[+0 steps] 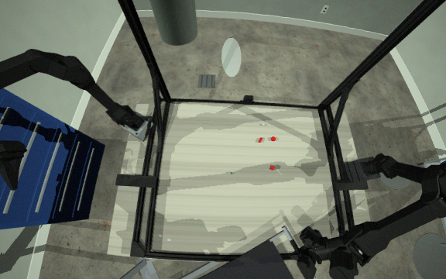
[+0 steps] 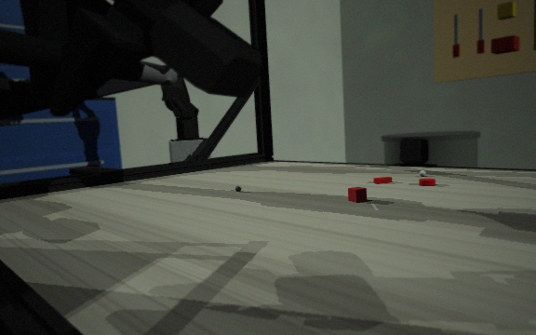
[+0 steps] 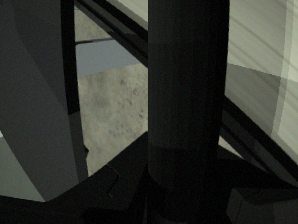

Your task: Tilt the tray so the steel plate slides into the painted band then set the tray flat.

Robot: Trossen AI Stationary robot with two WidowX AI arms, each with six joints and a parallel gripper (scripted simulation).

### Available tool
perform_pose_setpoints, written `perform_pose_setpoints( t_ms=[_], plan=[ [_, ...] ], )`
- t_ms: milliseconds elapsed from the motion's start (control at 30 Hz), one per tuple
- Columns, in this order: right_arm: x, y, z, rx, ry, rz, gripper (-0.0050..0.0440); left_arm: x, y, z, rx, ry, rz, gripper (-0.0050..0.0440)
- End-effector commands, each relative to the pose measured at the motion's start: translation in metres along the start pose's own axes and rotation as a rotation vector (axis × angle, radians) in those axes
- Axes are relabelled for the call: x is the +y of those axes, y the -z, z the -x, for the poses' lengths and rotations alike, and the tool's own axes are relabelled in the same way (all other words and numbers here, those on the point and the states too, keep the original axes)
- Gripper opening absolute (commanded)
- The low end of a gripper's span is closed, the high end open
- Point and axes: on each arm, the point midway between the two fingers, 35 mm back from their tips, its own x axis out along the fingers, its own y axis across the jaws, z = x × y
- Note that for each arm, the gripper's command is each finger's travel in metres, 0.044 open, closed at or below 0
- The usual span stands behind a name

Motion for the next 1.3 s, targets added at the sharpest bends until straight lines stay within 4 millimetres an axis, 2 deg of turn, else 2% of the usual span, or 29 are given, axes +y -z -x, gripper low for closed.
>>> perform_pose_setpoints(
  t_ms=[0, 1267],
  plan=[
    [0.000, 0.000, 0.000, 0.000, 0.001, 0.001, 0.0440, 0.001, 0.001, 0.002, 0.003, 0.006, -0.001, 0.0000],
    [0.000, 0.000, 0.000, 0.000, 0.001, 0.001, 0.0440, 0.021, 0.000, 0.020, 0.003, -0.026, -0.001, 0.0000]
  ],
)
